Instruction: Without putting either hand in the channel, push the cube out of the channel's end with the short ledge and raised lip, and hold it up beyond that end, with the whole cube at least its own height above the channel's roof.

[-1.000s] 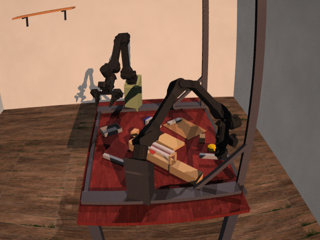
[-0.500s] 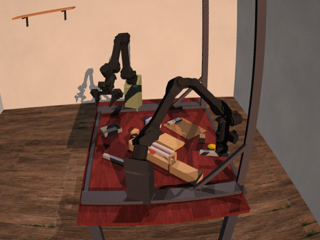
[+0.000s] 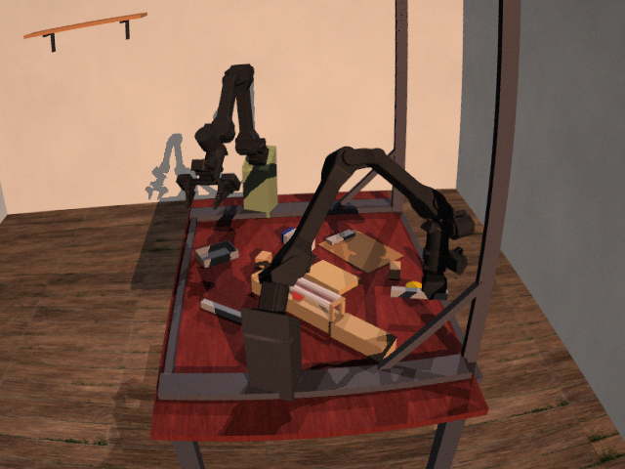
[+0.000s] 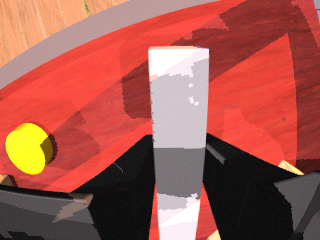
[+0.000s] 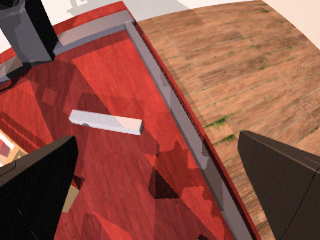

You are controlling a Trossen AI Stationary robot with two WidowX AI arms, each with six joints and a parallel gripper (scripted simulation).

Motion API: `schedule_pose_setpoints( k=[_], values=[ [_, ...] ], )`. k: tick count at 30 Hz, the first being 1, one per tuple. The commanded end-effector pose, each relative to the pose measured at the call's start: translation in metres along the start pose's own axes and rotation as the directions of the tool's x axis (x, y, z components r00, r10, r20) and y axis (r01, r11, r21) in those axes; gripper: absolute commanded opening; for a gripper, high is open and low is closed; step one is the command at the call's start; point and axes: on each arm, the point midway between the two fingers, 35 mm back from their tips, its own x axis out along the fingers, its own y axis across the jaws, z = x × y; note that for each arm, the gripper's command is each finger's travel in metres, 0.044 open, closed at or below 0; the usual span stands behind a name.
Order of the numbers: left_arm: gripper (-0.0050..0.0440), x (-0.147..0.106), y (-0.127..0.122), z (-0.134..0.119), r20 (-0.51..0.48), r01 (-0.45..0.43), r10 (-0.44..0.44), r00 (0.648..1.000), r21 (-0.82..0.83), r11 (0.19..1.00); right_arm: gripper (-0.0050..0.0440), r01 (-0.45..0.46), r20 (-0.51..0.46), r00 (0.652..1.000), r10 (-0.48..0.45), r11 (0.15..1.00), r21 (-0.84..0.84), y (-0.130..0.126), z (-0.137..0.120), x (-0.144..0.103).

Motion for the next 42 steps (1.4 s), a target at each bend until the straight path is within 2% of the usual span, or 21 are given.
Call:
schedule_pose_setpoints(
  k=[1, 8, 14, 26, 28, 33, 42],
  values=[
    [0.0, -0.016, 0.011, 0.003, 0.031, -0.027, 0.028, 0.999, -0.023, 0.999, 0.04, 0.001, 0.03, 1.0, -0.001, 1.0, 0.001, 0.0, 0.011, -0.003],
    [0.0, -0.013, -0.021, -0.021, 0.02, -0.018, 0.016, 1.0, 0.106, 0.994, 0.04, 0.001, 0.03, 1.0, -0.001, 1.0, 0.001, 0.0, 0.011, -0.003],
    [0.0, -0.014, -0.033, -0.033, 0.025, -0.026, 0.022, 0.999, 0.165, 0.986, 0.04, 0.001, 0.03, 1.0, -0.001, 1.0, 0.001, 0.0, 0.011, -0.003],
    [0.0, -0.012, -0.083, -0.079, 0.03, -0.033, 0.023, 0.999, 0.36, 0.932, 0.04, 0.001, 0.03, 1.0, -0.001, 1.0, 0.001, 0.0, 0.011, -0.003],
    [0.0, -0.012, -0.083, -0.079, 0.03, -0.033, 0.023, 0.999, 0.36, 0.932, 0.04, 0.001, 0.03, 1.0, -0.001, 1.0, 0.001, 0.0, 0.011, -0.003],
    [0.0, -0.009, -0.104, -0.101, 0.025, -0.029, 0.02, 0.999, 0.437, 0.899, 0.04, 0.001, 0.03, 1.0, -0.001, 1.0, 0.001, 0.0, 0.011, -0.003],
    [0.0, -0.007, -0.123, -0.12, 0.03, -0.036, 0.025, 0.999, 0.505, 0.862, 0.04, 0.001, 0.03, 1.0, -0.001, 1.0, 0.001, 0.0, 0.011, -0.003]
  ],
)
